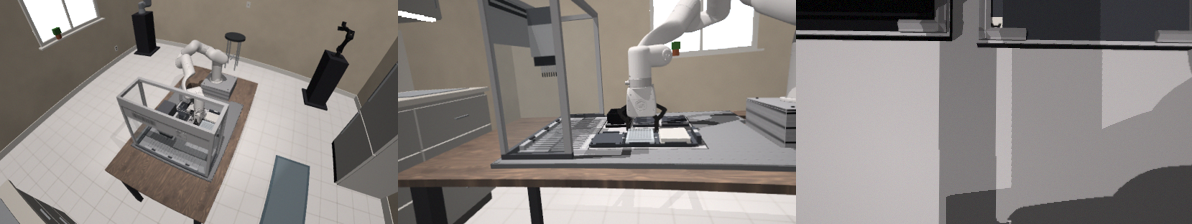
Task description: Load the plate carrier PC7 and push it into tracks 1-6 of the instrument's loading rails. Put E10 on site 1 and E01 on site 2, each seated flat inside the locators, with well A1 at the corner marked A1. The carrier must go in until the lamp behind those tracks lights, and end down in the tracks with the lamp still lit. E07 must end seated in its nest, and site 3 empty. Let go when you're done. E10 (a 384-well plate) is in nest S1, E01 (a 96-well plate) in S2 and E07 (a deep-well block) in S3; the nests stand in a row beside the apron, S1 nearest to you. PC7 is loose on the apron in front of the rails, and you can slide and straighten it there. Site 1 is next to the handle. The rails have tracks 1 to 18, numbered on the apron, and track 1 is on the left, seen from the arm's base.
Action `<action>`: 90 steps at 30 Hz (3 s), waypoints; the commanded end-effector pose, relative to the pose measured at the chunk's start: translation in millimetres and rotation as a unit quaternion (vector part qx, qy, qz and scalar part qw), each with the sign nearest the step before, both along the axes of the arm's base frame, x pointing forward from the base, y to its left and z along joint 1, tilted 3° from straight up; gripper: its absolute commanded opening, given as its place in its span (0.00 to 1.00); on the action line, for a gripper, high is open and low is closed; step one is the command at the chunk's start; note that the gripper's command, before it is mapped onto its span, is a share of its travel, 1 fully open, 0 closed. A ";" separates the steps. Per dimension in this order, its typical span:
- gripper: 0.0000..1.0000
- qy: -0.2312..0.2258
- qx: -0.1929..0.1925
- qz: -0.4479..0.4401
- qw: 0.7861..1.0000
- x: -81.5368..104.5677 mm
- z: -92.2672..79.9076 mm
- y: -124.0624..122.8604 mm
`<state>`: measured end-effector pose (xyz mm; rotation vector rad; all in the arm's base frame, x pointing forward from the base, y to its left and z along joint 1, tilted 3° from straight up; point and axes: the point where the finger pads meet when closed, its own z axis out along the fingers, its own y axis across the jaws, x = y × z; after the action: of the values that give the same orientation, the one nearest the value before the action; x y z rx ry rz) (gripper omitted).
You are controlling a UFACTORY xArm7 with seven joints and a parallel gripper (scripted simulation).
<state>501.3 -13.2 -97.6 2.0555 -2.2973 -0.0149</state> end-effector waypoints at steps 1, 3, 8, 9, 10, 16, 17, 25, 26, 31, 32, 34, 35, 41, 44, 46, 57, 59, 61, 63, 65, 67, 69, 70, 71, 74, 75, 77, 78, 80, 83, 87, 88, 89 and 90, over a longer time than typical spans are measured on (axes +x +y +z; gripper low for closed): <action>1.00 -0.002 0.000 0.000 1.000 1.8 1.4 2.8; 1.00 -0.002 0.000 0.000 1.000 1.9 1.4 3.8; 1.00 -0.002 0.000 0.000 1.000 2.2 1.3 6.3; 1.00 -0.002 0.000 0.000 1.000 2.2 1.3 6.3; 1.00 -0.002 0.000 0.000 1.000 2.2 1.3 6.3; 1.00 -0.002 0.000 0.000 1.000 2.5 1.2 9.3; 1.00 -0.002 0.000 0.000 1.000 2.5 1.2 9.8; 1.00 -0.002 0.000 0.000 1.000 3.0 1.1 13.7; 1.00 -0.002 0.000 0.000 1.000 3.0 1.1 13.7; 1.00 -0.002 0.000 0.000 1.000 3.2 1.0 15.7; 1.00 -0.002 0.000 0.000 1.000 3.2 1.0 16.2; 1.00 -0.002 0.000 0.000 1.000 3.4 0.9 17.2; 1.00 -0.002 0.000 0.000 1.000 3.4 0.9 17.7; 1.00 -0.002 0.000 0.000 1.000 3.7 0.8 20.7; 1.00 -0.002 0.000 0.000 1.000 3.8 0.8 21.2; 1.00 -0.002 0.000 0.000 1.000 3.9 0.7 22.2; 1.00 -0.002 0.000 0.000 1.000 4.5 0.5 27.7; 1.00 -0.002 0.000 0.000 1.000 4.6 0.5 28.7; 1.00 -0.002 0.000 0.000 1.000 4.6 0.5 28.7; 1.00 -0.002 0.000 0.000 1.000 4.7 0.5 29.2; 1.00 -0.002 0.000 0.000 1.000 4.7 0.5 29.2; 1.00 -0.002 0.000 0.000 1.000 4.7 0.5 29.2; 1.00 -0.002 0.000 0.000 1.000 4.7 0.5 29.2; 1.00 -0.002 0.000 0.000 1.000 4.7 0.5 29.2; 1.00 -0.002 0.000 0.000 1.000 4.7 0.5 29.1; 1.00 -0.002 0.000 0.000 1.000 4.7 0.5 29.1; 1.00 -0.002 0.000 0.000 1.000 4.7 0.5 29.1; 1.00 -0.002 0.000 0.000 1.000 4.7 0.5 29.1; 1.00 -0.002 0.000 0.000 1.000 4.7 0.5 29.1; 1.00 -0.002 0.000 0.000 1.000 4.7 0.5 29.1; 1.00 -0.002 0.000 0.000 1.000 4.6 0.5 27.9; 1.00 -0.002 0.000 0.000 1.000 4.3 0.6 25.3; 1.00 -0.002 0.000 0.000 1.000 4.2 0.6 24.6; 1.00 -0.002 0.000 0.000 1.000 4.1 0.6 24.0; 1.00 -0.002 0.000 0.000 1.000 4.1 0.6 23.3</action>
<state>504.1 12.6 -98.4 2.0571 -2.2971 -0.0157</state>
